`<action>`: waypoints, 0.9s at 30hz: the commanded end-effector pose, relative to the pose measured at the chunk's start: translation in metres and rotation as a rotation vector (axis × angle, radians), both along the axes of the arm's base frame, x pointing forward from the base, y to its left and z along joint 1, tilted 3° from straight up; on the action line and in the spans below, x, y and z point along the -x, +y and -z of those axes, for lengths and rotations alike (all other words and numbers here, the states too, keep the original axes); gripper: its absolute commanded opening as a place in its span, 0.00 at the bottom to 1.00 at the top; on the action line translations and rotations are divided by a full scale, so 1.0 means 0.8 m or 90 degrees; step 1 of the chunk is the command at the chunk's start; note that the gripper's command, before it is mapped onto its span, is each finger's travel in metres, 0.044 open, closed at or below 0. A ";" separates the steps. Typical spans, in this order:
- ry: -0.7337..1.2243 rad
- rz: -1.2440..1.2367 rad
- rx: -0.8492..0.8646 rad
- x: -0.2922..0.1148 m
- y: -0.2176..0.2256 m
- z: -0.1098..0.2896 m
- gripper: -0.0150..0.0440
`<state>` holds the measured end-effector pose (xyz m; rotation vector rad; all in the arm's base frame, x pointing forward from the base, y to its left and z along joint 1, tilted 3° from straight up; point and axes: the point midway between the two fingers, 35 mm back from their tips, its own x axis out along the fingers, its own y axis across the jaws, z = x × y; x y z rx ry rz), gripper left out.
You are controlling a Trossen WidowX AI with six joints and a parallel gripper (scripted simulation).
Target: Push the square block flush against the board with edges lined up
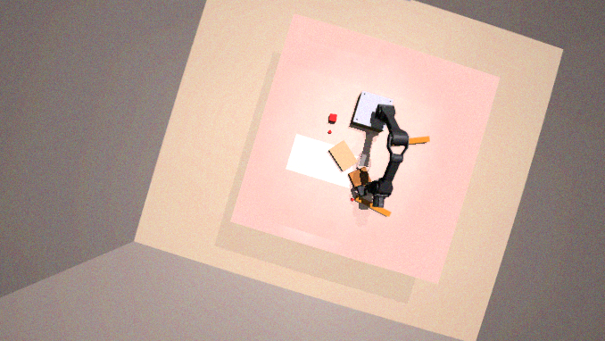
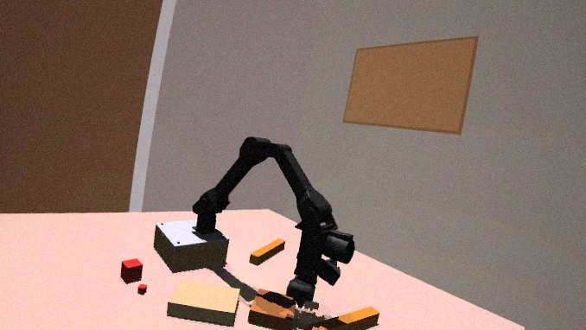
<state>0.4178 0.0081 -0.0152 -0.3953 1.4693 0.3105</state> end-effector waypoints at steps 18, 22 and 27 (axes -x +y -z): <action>0.019 0.002 0.003 -0.008 0.001 0.009 0.25; 0.019 0.002 0.002 -0.016 0.005 0.008 0.25; 0.018 0.002 0.002 -0.025 0.009 0.008 0.25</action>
